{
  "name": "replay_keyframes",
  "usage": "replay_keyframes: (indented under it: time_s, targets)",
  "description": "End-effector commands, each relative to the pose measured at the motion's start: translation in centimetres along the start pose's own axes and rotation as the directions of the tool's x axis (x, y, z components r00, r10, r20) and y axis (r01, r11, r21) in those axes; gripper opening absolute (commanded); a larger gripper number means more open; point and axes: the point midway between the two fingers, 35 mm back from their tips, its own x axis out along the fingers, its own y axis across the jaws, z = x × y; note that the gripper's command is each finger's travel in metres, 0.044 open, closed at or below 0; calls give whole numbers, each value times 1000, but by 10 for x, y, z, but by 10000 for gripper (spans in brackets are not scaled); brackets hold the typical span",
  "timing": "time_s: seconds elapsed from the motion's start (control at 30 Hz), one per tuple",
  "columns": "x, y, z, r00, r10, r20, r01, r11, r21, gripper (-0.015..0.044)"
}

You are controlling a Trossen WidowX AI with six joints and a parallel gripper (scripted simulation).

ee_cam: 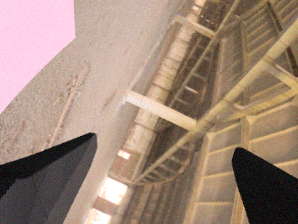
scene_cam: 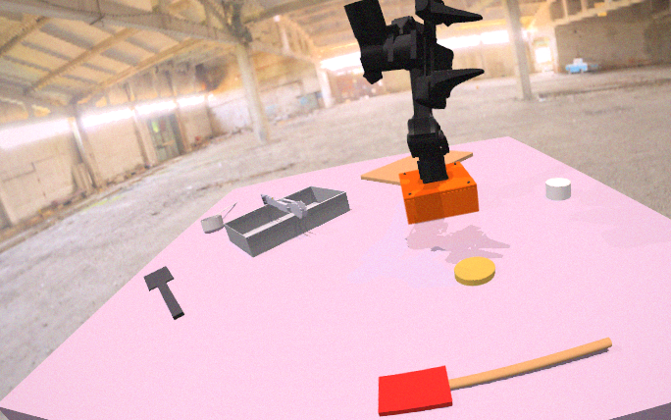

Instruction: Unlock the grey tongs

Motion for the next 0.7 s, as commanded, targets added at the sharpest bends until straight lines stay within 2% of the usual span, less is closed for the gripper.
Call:
replay_keyframes:
  time_s: [0.0, 0.13, 0.3, 0.4, 0.5, 0.67]
  targets:
    - [0, 1, -1, 1000, 3, -3, -3, 1000, 7, 426]
    - [-7, 11, -17, 997, 47, -69, -41, 995, 86, 440]
    - [-29, 38, -51, 966, 164, -198, -77, 920, 383, 440]
    - [-53, 62, -77, 917, 271, -292, -35, 786, 618, 440]
    - [-80, 88, -96, 846, 386, -368, 76, 597, 799, 440]
    - [-139, 126, -122, 699, 555, -451, 348, 287, 892, 440]
